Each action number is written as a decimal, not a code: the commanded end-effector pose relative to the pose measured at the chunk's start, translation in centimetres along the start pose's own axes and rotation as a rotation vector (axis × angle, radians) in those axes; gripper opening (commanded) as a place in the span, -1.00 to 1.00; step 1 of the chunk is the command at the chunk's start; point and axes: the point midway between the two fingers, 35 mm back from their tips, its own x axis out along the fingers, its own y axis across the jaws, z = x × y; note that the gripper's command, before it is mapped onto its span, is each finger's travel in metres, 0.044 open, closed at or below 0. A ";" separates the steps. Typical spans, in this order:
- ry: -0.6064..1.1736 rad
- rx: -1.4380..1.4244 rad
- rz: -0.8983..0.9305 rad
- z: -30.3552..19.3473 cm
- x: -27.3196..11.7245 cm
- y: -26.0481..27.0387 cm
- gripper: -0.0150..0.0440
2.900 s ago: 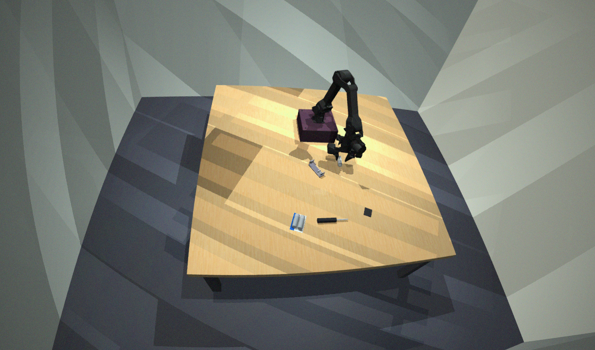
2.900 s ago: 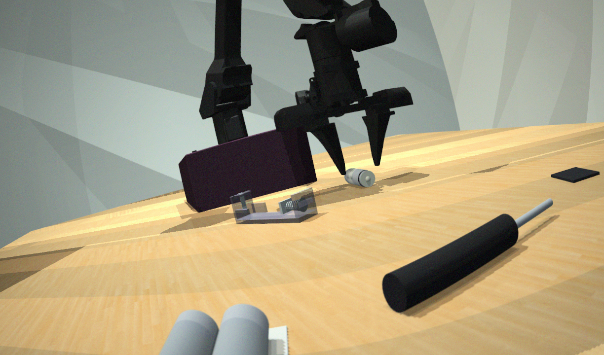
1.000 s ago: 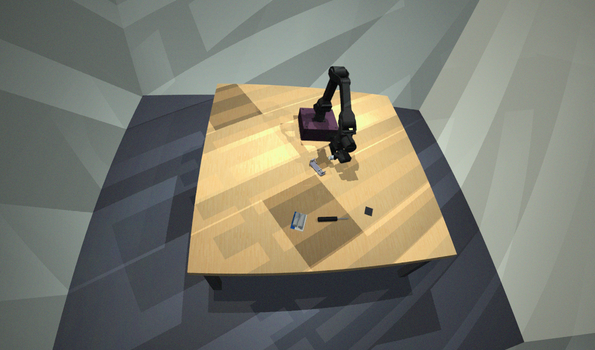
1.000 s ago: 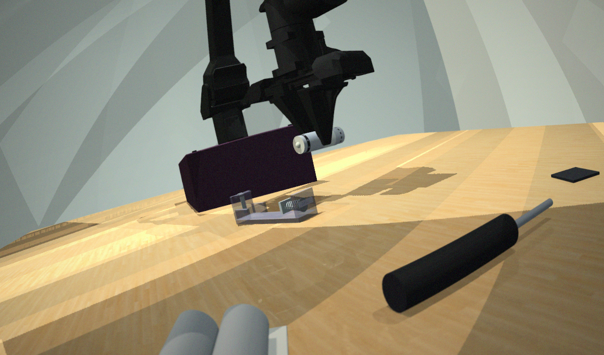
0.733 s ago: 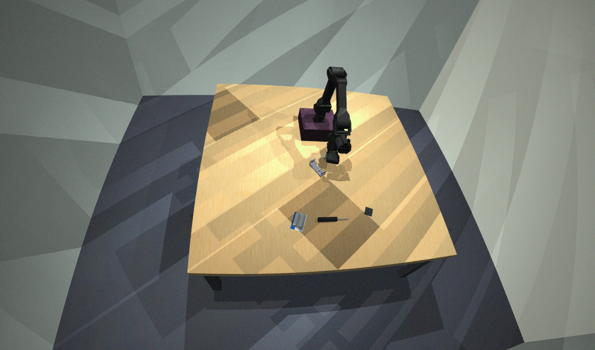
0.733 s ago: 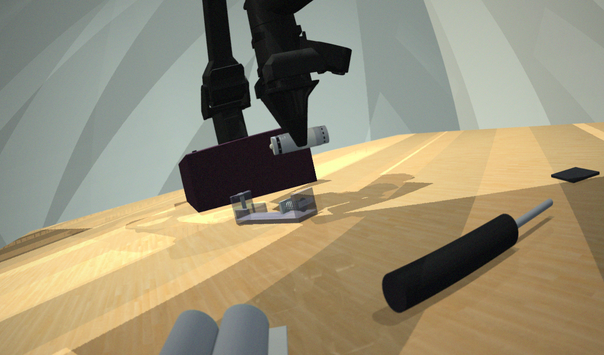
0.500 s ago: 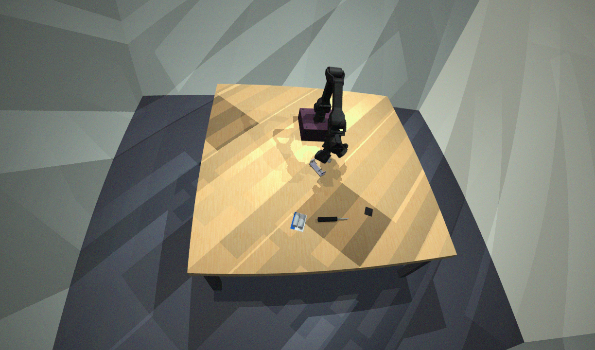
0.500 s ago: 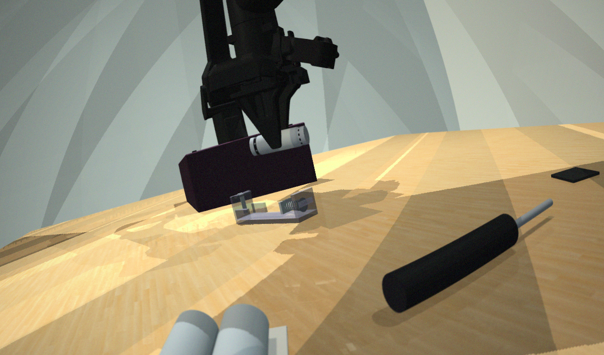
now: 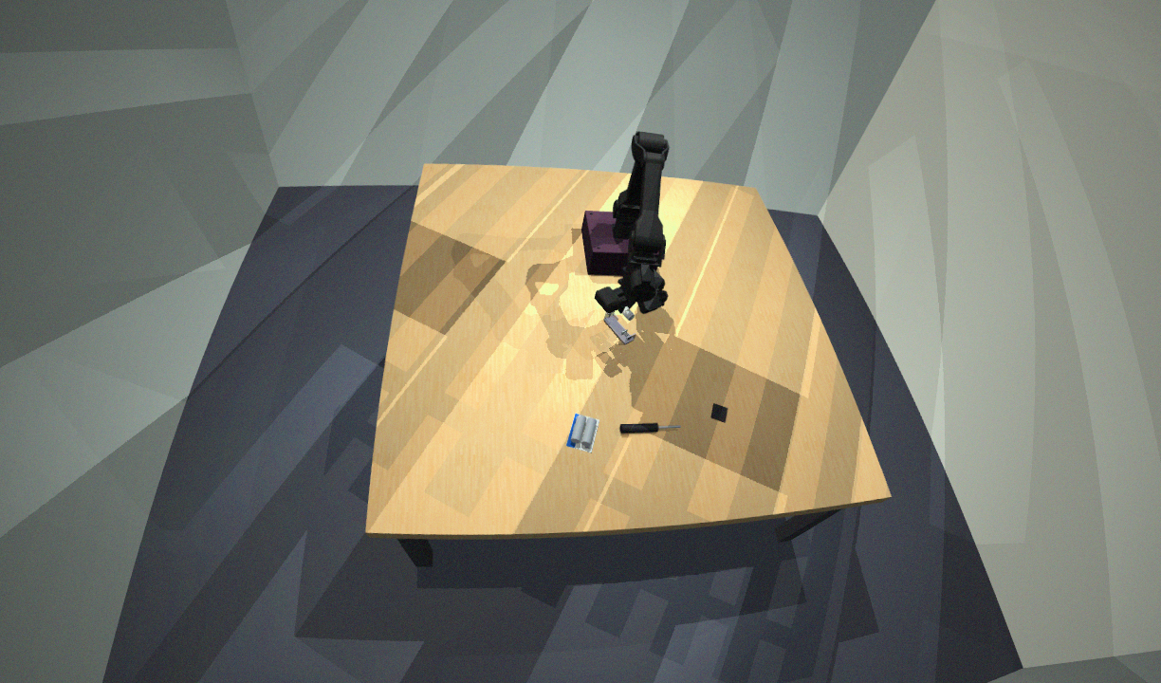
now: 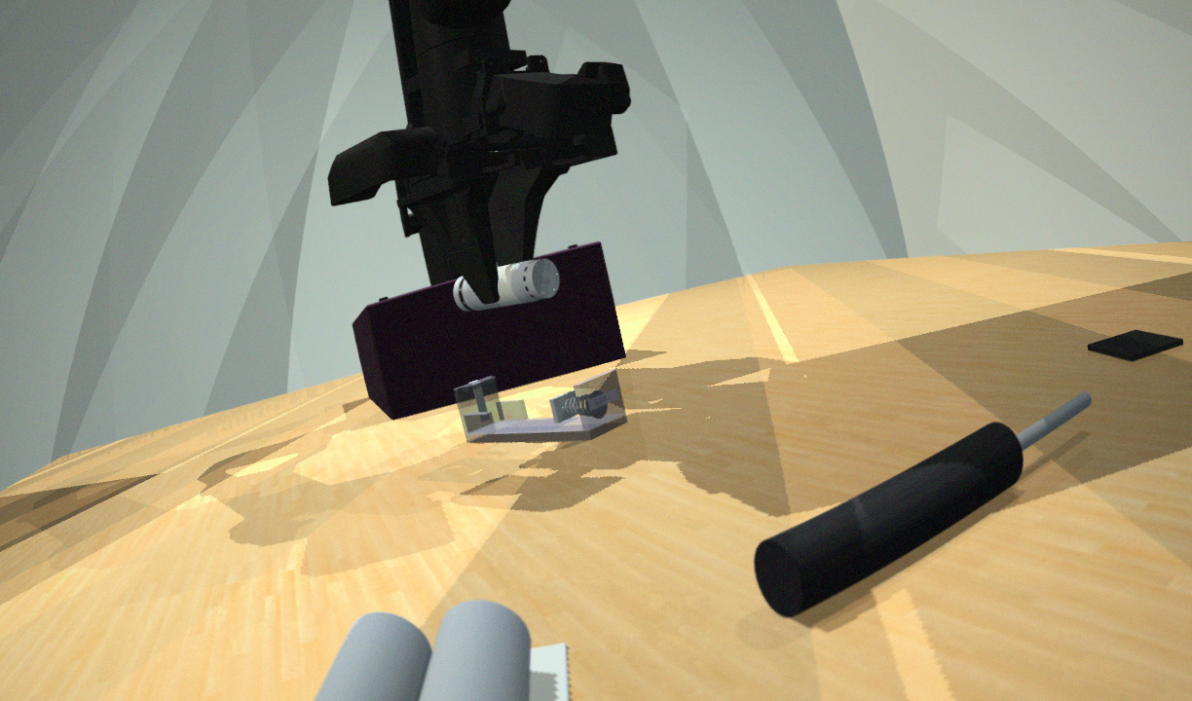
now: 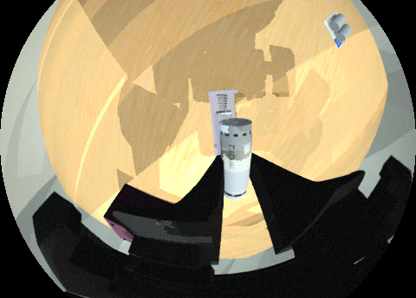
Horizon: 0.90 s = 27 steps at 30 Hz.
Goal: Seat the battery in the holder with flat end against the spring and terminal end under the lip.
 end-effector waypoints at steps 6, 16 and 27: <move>0.137 0.001 0.003 -0.3 2.2 0.0 -0.26; 0.243 -0.011 0.005 -0.5 3.8 0.0 -0.26; 0.319 -0.008 0.011 -0.2 4.2 0.0 -0.26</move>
